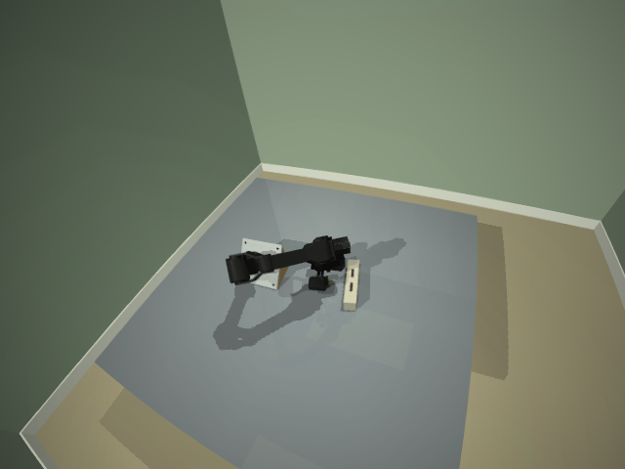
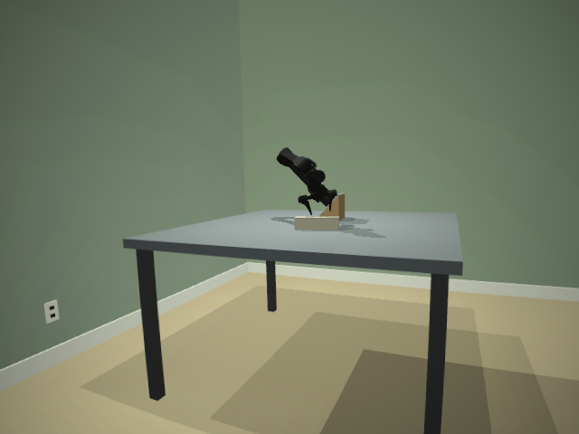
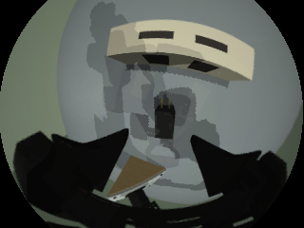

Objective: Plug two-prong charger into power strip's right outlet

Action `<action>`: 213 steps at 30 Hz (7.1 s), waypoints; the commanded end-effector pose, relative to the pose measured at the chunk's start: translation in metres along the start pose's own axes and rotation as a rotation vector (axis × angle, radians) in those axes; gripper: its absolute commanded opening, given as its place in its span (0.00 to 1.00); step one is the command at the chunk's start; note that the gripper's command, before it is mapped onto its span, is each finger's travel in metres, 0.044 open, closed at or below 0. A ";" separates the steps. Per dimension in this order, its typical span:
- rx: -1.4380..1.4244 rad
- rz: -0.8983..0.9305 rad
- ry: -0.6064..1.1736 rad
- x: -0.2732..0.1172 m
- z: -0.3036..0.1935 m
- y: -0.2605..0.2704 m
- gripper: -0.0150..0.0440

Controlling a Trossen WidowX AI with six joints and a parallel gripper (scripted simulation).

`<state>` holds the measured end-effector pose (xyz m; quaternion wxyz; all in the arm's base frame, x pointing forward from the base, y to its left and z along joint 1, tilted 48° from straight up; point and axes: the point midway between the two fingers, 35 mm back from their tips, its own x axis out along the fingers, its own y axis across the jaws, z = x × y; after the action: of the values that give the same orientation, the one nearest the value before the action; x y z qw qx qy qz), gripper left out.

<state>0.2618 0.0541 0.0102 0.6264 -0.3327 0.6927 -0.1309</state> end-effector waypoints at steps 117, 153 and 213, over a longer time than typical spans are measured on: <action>-0.011 -0.166 -0.010 0.022 -0.001 -0.025 0.25; 0.037 -0.167 -0.014 0.030 0.033 -0.040 0.25; 0.047 -0.168 -0.016 0.030 0.054 -0.043 0.25</action>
<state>0.3243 0.0154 0.0022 0.6270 -0.3728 0.6547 -0.1981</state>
